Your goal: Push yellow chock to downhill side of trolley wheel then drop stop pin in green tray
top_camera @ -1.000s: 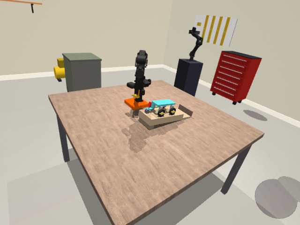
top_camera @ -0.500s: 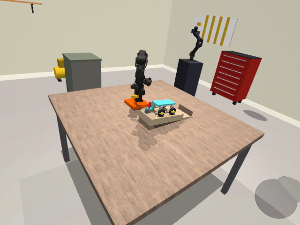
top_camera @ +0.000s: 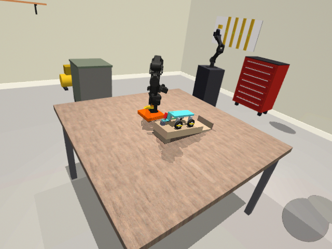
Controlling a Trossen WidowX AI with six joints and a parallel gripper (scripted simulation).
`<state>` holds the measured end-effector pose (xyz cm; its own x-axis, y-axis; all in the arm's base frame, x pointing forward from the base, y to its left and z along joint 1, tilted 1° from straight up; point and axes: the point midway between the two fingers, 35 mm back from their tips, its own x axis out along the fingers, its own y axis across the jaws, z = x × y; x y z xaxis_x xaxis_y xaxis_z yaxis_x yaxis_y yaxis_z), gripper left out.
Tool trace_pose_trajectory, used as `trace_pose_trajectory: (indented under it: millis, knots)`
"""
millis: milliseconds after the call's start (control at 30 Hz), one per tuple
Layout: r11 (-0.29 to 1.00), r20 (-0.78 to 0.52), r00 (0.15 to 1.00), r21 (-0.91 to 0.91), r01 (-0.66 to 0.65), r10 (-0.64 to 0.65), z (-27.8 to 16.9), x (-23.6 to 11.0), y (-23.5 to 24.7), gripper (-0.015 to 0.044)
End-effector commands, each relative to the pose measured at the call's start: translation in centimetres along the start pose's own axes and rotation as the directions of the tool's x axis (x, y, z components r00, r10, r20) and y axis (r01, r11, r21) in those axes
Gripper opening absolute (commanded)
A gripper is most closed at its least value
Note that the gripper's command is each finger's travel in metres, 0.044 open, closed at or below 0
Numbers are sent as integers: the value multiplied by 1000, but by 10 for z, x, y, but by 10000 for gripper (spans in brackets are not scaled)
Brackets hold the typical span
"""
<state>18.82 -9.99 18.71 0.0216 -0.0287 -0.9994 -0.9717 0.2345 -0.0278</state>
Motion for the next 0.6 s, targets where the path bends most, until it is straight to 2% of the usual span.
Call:
trace_pose_trajectory:
  millis: [0, 267, 567]
  knots:
    - [994, 6, 1000, -108, 0, 1, 1, 0, 0, 0]
    - [930, 7, 1000, -368, 1, 2, 1, 0, 0, 0]
    - [921, 8, 1000, -389, 1, 3, 5, 0, 1, 0]
